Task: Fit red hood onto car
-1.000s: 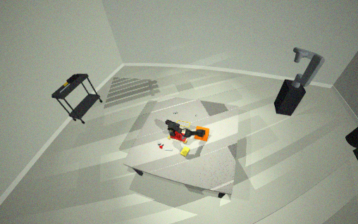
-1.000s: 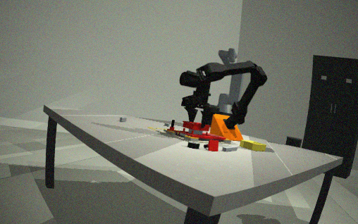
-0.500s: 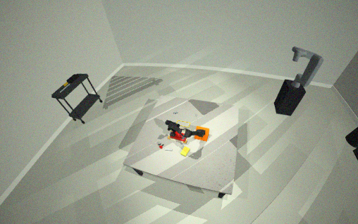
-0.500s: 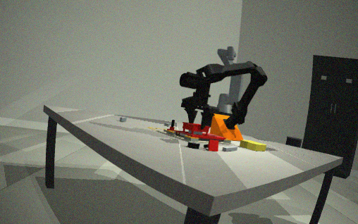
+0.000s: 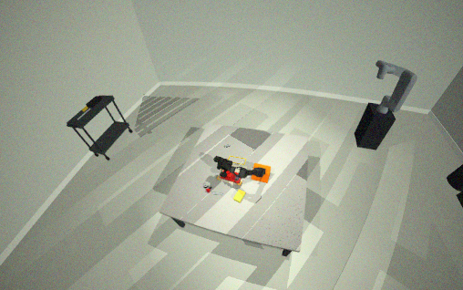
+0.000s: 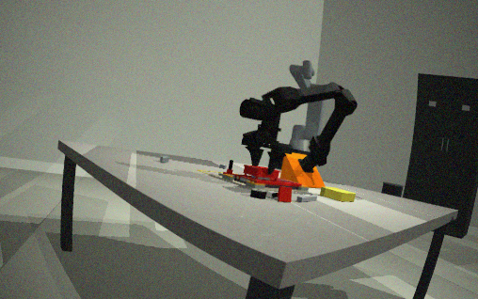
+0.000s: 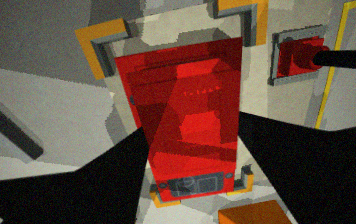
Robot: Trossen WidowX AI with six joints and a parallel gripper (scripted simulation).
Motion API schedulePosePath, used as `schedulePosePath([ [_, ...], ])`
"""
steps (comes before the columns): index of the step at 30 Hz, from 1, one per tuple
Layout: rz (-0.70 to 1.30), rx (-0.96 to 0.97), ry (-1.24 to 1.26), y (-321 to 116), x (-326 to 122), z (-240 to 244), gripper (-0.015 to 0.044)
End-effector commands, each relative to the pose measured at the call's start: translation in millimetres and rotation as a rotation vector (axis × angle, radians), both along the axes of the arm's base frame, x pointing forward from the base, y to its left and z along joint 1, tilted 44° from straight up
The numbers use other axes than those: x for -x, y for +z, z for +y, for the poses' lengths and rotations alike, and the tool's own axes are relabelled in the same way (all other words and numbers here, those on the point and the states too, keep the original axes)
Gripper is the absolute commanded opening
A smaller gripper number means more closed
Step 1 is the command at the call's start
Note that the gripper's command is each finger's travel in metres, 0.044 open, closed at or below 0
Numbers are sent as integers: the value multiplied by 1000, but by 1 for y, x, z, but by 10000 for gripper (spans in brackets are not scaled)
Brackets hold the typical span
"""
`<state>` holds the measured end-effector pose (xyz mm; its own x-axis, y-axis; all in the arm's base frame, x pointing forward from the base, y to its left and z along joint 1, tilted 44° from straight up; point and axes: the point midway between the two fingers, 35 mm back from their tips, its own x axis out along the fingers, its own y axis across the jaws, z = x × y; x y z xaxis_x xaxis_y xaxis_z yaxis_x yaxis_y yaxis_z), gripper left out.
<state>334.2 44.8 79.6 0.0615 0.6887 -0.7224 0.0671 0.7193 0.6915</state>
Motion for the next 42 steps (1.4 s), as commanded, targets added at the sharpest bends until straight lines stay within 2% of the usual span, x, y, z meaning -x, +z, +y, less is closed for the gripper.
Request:
schedulePosePath([
  [1, 3, -6, -3, -1, 0, 1, 0],
  [20, 0, 0, 0, -4, 0, 3, 0],
  [36, 1, 0, 0, -4, 0, 4, 420],
  [37, 1, 0, 0, -4, 0, 4, 440],
  [42, 0, 0, -1, 6, 0, -8, 440],
])
